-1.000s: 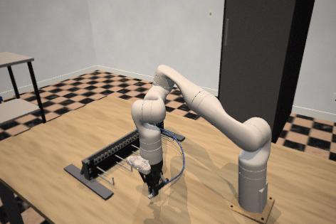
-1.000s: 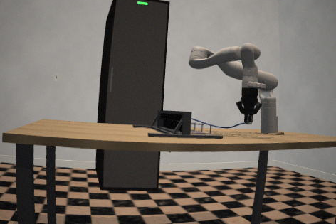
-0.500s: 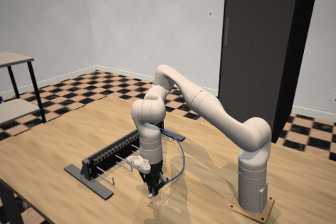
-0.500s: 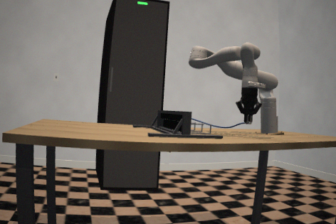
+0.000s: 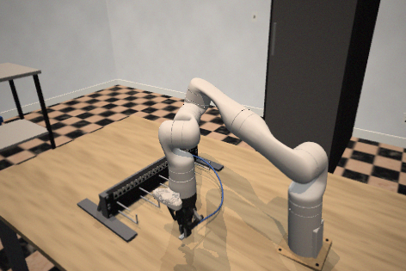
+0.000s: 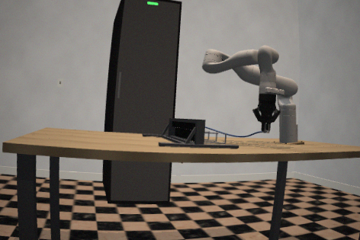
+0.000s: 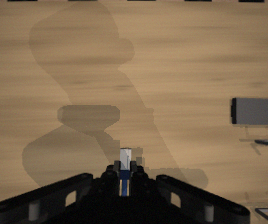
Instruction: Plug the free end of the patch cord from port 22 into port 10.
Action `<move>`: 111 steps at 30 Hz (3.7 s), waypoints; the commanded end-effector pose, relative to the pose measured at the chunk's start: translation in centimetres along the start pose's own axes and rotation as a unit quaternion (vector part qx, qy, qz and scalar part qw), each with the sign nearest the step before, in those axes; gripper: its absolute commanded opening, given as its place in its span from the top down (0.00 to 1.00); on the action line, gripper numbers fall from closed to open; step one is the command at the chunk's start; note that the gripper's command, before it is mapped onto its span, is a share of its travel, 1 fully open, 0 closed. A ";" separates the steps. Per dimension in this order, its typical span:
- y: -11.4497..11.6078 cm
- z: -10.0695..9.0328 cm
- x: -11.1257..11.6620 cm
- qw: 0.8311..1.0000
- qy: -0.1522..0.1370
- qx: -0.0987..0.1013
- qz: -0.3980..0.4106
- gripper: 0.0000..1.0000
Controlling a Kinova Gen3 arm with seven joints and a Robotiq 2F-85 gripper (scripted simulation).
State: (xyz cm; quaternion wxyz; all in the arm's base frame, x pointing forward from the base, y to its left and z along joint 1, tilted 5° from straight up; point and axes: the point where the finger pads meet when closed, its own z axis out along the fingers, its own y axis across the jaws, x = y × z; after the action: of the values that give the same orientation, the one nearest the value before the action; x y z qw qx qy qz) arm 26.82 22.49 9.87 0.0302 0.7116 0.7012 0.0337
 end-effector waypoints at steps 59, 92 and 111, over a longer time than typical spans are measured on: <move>2.4 -0.7 -1.5 0.996 0.001 0.000 0.084 1.00; 7.9 -1.9 -4.8 0.959 0.001 0.000 0.284 1.00; 11.6 -2.7 -7.1 0.911 0.001 0.000 0.412 1.00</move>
State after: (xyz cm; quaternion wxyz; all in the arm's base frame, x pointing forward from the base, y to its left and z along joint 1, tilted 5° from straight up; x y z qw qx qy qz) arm 37.41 15.98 13.38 0.0105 0.9278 0.3702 0.0456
